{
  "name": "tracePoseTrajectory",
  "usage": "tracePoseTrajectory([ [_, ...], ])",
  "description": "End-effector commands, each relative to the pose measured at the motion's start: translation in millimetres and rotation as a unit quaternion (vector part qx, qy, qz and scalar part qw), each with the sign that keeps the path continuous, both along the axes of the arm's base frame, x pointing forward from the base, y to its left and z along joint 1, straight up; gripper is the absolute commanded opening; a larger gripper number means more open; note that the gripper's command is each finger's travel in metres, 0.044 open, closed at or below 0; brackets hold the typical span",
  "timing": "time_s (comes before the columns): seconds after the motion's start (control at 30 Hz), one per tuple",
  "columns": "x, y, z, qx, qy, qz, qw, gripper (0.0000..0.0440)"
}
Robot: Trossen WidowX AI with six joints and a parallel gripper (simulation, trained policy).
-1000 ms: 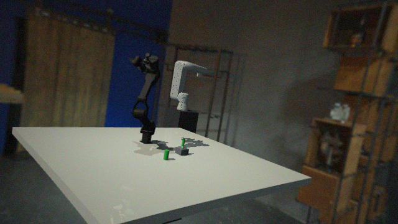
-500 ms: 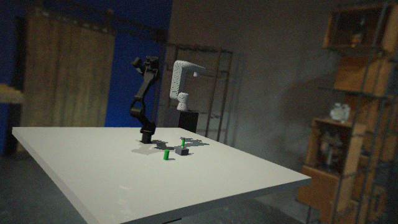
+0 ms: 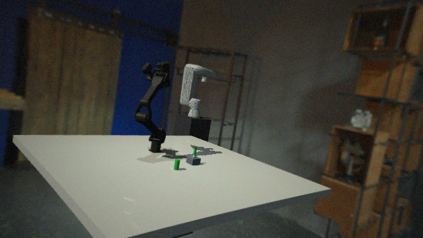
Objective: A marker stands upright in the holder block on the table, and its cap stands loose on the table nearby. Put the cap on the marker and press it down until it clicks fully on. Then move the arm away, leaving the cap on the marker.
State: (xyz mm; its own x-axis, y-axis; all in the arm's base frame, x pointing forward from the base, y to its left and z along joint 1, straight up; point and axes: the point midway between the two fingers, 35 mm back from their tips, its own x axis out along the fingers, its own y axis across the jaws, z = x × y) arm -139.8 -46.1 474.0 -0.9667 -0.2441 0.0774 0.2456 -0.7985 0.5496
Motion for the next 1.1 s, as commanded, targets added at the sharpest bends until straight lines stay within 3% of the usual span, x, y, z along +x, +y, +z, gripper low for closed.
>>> tracePoseTrajectory([
  [0.0,-2.5,5.5,-4.7,-0.01,-0.011,-0.009,1.0,0.0324],
  [1.07,-15.6,63.5,-46.3,-0.122,-0.097,-0.128,0.979,0.0324],
])
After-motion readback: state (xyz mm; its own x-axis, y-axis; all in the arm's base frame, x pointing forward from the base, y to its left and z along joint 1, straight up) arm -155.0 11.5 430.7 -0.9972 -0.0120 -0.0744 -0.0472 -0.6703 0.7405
